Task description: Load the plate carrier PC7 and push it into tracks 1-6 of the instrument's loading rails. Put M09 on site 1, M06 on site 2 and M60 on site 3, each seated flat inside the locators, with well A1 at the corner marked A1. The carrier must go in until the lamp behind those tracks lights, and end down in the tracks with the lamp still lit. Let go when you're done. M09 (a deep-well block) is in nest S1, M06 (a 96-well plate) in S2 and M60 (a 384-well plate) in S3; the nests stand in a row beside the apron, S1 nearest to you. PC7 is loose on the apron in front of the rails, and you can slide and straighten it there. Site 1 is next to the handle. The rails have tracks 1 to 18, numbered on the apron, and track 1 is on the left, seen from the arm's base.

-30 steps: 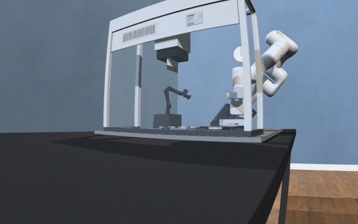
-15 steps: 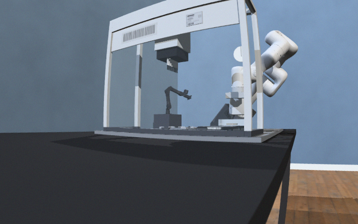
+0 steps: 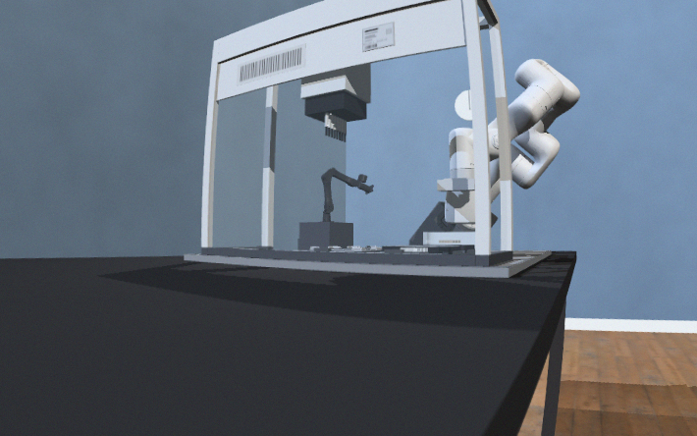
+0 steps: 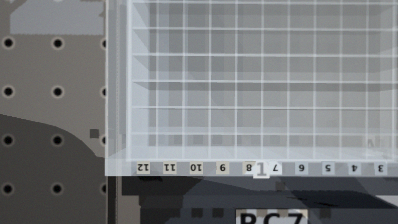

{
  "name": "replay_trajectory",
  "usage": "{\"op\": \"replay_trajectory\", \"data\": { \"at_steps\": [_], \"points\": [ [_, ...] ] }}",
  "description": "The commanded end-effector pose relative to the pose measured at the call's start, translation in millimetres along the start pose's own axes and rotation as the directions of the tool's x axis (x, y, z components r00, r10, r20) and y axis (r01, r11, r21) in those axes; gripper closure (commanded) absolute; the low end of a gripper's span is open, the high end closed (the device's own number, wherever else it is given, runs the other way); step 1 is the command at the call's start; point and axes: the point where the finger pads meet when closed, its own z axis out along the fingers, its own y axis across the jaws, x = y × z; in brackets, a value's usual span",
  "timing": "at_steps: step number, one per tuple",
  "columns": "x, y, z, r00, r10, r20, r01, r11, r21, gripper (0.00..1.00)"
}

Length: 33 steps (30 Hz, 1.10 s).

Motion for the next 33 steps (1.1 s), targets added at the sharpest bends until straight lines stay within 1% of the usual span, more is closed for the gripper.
{"op": "replay_trajectory", "data": {
  "at_steps": [1,33],
  "points": [
    [5.2,0.7,-1.7,1.0,0.0,-0.005,0.0,1.0,-0.002,0.18],
    [33.3,0.8,-1.9,1.0,0.0,-0.006,0.0,1.0,-0.002,0.18]
  ]
}}
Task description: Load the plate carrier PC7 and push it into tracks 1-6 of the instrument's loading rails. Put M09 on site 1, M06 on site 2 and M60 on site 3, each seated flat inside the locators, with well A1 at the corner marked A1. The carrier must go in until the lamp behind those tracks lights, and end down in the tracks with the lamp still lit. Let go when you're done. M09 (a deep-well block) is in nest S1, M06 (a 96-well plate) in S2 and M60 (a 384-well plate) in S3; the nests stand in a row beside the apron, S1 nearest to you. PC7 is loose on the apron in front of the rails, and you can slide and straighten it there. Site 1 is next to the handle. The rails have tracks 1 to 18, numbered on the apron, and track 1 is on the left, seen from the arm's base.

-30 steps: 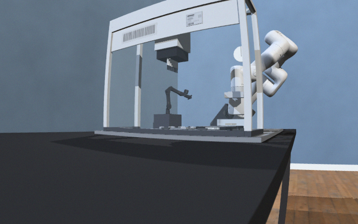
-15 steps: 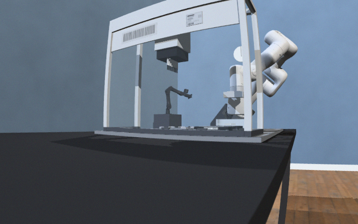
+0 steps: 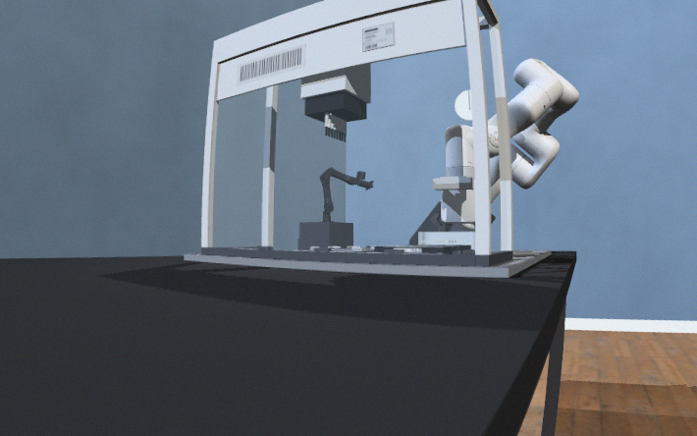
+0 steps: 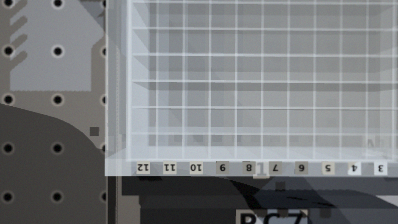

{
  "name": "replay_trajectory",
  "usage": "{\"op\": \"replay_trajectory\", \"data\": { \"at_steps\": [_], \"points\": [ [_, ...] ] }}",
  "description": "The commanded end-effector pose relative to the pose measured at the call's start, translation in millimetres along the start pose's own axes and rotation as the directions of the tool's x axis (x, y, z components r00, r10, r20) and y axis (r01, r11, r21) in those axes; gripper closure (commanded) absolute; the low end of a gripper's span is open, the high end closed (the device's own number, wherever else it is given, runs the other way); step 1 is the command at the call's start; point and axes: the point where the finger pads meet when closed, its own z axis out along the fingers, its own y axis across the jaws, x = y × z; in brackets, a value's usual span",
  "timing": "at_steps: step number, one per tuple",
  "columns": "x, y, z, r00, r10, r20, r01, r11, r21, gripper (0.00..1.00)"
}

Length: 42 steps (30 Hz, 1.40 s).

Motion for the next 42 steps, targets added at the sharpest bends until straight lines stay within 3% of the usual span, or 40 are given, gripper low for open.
{"op": "replay_trajectory", "data": {
  "at_steps": [1,42],
  "points": [
    [5.1,0.8,-1.9,1.0,0.0,-0.006,0.0,1.0,-0.002,0.18],
    [29.6,0.8,-2.1,1.0,0.0,-0.006,0.0,1.0,-0.002,0.18]
  ]
}}
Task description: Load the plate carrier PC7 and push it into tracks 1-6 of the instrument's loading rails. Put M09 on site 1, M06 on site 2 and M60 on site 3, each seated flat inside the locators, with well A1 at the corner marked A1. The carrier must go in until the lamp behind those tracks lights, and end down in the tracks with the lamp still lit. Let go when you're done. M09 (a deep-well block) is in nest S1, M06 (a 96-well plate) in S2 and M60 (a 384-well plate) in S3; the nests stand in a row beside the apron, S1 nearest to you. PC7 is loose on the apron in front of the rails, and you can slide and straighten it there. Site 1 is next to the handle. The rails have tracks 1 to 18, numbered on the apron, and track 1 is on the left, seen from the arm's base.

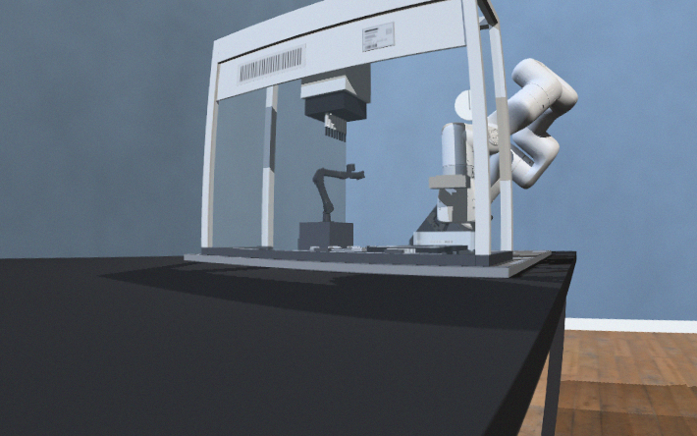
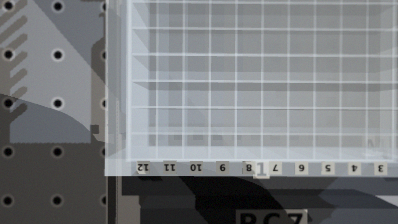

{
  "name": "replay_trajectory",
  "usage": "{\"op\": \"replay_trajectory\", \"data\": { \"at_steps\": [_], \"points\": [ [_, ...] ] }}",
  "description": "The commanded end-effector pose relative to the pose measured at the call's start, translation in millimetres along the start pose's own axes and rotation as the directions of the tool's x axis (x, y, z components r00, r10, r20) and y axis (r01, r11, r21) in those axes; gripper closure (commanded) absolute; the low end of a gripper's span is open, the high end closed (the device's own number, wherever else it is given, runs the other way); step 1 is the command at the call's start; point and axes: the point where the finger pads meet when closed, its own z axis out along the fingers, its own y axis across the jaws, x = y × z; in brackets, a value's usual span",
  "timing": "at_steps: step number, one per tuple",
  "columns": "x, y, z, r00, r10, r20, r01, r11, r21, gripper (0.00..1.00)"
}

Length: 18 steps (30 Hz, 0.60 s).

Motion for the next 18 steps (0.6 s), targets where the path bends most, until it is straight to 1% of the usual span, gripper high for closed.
{"op": "replay_trajectory", "data": {
  "at_steps": [1,18],
  "points": [
    [3.1,0.9,-2.1,1.0,0.0,-0.006,-0.001,1.0,-0.002,0.18],
    [8.1,0.9,-2.1,1.0,0.0,-0.006,-0.001,1.0,-0.002,0.18]
  ]
}}
